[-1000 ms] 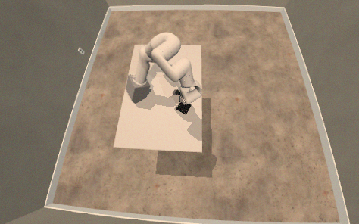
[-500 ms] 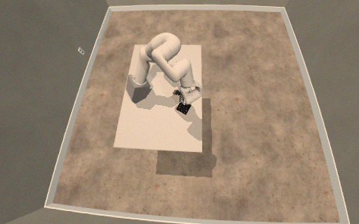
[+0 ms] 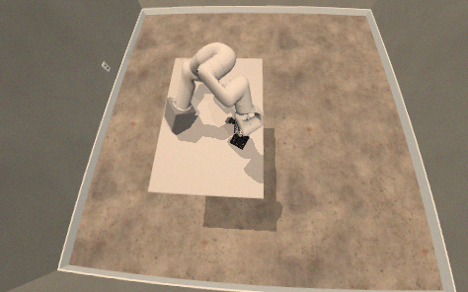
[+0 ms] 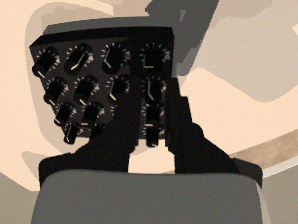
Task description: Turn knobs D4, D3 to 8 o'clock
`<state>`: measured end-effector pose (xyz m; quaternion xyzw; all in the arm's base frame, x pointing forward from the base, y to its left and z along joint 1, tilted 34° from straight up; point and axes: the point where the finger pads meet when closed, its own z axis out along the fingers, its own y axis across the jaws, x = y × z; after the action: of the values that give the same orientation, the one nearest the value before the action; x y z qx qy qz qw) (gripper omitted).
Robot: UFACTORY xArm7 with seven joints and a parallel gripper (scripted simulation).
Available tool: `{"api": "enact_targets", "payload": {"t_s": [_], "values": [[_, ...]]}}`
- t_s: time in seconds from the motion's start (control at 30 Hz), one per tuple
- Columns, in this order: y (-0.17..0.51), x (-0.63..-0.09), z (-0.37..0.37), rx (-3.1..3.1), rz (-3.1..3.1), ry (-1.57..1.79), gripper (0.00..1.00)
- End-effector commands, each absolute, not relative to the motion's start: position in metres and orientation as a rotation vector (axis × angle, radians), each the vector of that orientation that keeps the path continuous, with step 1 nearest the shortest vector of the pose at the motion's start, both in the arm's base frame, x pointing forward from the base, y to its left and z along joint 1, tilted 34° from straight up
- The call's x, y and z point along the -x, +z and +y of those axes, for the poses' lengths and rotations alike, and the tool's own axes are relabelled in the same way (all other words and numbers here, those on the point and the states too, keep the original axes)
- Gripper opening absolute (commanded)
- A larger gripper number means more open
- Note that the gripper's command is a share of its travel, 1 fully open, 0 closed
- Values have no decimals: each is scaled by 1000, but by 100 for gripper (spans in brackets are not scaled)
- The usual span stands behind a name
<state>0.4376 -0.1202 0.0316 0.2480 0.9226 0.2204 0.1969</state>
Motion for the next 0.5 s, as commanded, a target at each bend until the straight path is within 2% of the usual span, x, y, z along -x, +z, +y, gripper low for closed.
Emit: {"api": "enact_targets", "payload": {"t_s": [0.0, 0.4, 0.43, 0.47], "values": [[32, -438, -121, -695, 2582, 615, 19], [32, -438, -121, -695, 2582, 615, 19], [32, -438, -121, -695, 2582, 615, 8], [32, -438, -121, -695, 2582, 615, 8]]}}
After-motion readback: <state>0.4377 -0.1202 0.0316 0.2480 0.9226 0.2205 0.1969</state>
